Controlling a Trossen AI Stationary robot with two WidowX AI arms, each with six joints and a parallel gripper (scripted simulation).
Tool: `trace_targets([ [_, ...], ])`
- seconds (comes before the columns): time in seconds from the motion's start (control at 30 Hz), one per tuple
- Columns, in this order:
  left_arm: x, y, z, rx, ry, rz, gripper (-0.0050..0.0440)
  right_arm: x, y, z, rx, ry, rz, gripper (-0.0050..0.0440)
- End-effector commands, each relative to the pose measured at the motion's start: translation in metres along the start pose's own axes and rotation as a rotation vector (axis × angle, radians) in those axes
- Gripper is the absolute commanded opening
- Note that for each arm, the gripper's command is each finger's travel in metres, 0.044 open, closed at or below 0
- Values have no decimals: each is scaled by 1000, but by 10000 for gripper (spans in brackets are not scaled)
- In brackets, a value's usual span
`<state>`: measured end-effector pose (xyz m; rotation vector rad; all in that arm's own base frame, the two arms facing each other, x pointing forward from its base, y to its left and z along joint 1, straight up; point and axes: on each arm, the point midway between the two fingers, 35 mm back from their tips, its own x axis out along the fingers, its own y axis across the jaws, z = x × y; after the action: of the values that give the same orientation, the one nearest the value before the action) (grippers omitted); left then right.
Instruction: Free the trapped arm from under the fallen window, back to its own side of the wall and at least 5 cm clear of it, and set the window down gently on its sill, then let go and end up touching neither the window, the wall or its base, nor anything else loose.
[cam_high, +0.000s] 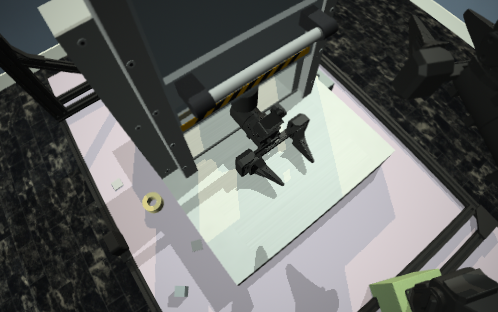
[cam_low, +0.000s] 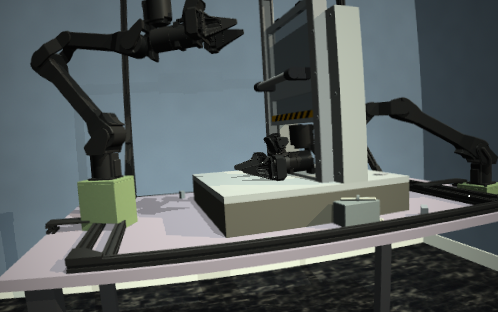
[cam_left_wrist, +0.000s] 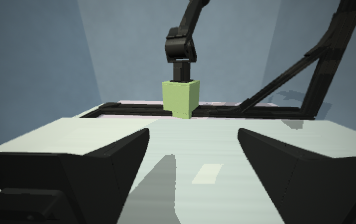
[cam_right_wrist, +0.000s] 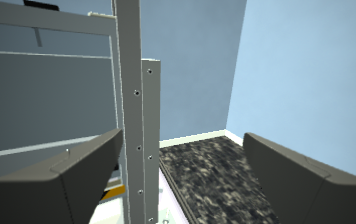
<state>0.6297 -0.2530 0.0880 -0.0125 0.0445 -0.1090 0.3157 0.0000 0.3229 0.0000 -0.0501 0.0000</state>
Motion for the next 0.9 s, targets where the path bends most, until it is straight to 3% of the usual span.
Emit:
trace_targets([
  [0.0,0,0,0,0,0,0,400,0,0,0,0,0,0,400],
  [0.67,0,0,-1,9,1,-1,400,-1,1,0,0,2,3,400],
  [0.77,0,0,-1,9,1,-1,400,-9,10,0,0,22,34,400],
  [0.87,0,0,-1,9,1,-1,400,-32,29,-2,-3,70,110,400],
])
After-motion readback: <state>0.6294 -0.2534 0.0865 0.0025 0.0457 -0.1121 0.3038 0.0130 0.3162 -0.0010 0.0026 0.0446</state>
